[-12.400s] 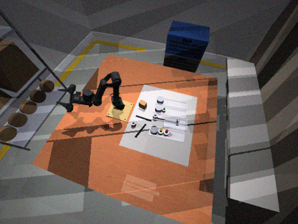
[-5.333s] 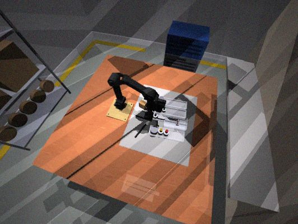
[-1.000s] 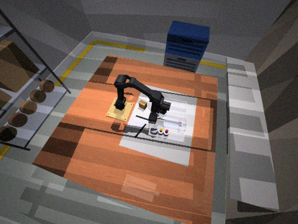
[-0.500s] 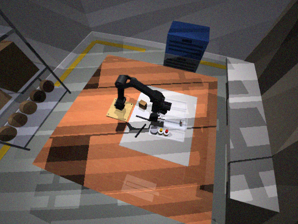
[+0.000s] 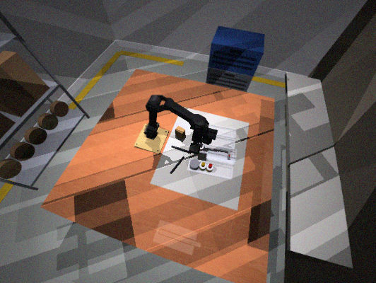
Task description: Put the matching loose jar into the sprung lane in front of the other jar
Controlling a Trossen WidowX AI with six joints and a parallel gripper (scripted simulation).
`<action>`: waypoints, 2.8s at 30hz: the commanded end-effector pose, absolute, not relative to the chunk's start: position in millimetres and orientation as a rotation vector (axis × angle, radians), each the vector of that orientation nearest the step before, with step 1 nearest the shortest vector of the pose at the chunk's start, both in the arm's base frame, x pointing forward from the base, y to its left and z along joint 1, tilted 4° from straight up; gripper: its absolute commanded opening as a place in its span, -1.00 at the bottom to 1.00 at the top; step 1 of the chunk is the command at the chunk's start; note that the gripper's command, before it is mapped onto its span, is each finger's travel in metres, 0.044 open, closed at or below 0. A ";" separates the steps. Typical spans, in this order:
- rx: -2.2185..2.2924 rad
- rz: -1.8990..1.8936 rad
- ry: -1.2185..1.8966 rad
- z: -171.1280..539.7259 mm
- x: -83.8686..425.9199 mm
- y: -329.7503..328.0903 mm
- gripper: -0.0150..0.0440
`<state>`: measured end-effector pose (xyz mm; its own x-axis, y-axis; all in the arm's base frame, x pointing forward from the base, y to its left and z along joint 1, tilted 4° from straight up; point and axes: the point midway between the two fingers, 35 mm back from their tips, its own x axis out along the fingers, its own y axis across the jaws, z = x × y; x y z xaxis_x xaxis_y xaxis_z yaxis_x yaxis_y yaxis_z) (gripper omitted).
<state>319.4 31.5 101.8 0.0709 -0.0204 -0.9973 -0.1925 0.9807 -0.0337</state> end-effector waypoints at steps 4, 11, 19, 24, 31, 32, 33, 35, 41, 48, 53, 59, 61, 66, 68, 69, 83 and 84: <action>-0.169 0.126 1.461 109.1 330.5 33.3 -0.49; -0.169 0.126 1.461 109.0 330.5 33.3 -0.49; -0.169 0.126 1.461 108.0 330.6 33.3 -0.49; -0.169 0.126 1.461 108.0 330.6 33.3 -0.49; -0.169 0.126 1.461 108.0 330.6 33.3 -0.49; -0.169 0.126 1.461 107.8 330.7 33.3 -0.49; -0.169 0.126 1.461 107.7 330.7 33.3 -0.49; -0.169 0.126 1.461 107.3 330.8 33.3 -0.49; -0.169 0.126 1.460 106.9 331.7 33.4 -0.49; -0.169 0.126 1.460 107.0 332.6 33.6 -0.49; -0.169 0.126 1.460 107.1 333.2 33.7 -0.49; -0.169 0.126 1.460 107.2 334.0 33.9 -0.49; -0.169 0.126 1.460 107.2 334.3 33.9 -0.49; -0.169 0.126 1.460 107.2 334.8 34.0 -0.49; -0.169 0.126 1.460 106.9 334.8 34.0 -0.49; -0.169 0.126 1.460 106.7 334.9 34.0 -0.49; -0.169 0.126 1.460 101.5 335.5 33.9 -0.49; -0.169 0.126 1.460 101.1 335.5 33.9 -0.49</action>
<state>330.6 33.5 101.7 0.0860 -0.0186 -0.9961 -0.1928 0.9806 -0.0350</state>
